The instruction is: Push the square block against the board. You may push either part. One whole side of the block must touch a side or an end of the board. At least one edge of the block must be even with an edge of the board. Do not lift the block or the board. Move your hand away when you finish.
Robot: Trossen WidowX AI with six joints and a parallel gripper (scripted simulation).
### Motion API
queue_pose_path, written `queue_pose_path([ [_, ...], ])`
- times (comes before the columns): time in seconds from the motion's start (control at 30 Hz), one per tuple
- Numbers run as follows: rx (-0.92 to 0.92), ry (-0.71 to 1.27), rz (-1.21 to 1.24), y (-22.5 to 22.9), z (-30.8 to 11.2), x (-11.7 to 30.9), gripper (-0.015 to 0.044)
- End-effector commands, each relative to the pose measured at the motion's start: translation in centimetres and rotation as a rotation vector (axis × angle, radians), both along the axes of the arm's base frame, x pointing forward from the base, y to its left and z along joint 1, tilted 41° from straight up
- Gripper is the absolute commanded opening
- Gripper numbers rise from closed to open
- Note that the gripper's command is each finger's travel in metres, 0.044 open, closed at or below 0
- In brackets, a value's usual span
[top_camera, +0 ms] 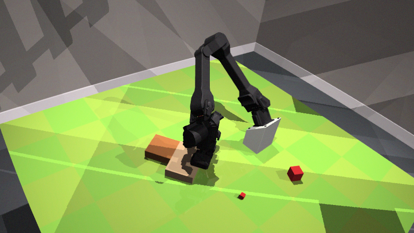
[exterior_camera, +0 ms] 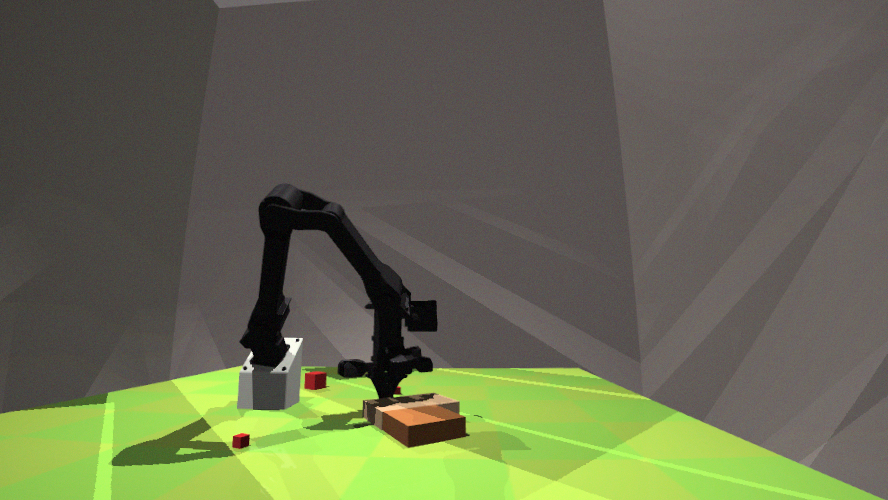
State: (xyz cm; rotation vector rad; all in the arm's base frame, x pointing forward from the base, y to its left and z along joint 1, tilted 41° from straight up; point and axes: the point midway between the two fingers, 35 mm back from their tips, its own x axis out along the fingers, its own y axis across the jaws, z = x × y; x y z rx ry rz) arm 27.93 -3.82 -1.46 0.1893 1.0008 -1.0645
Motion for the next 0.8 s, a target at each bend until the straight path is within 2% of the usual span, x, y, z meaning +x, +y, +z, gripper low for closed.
queue_pose_path([
  [0.0, -0.006, -0.007, 0.002, -0.06, 0.2, 0.26, 0.0],
  [0.77, -0.004, -0.007, 0.002, 0.4, -0.24, -0.11, 0.0],
])
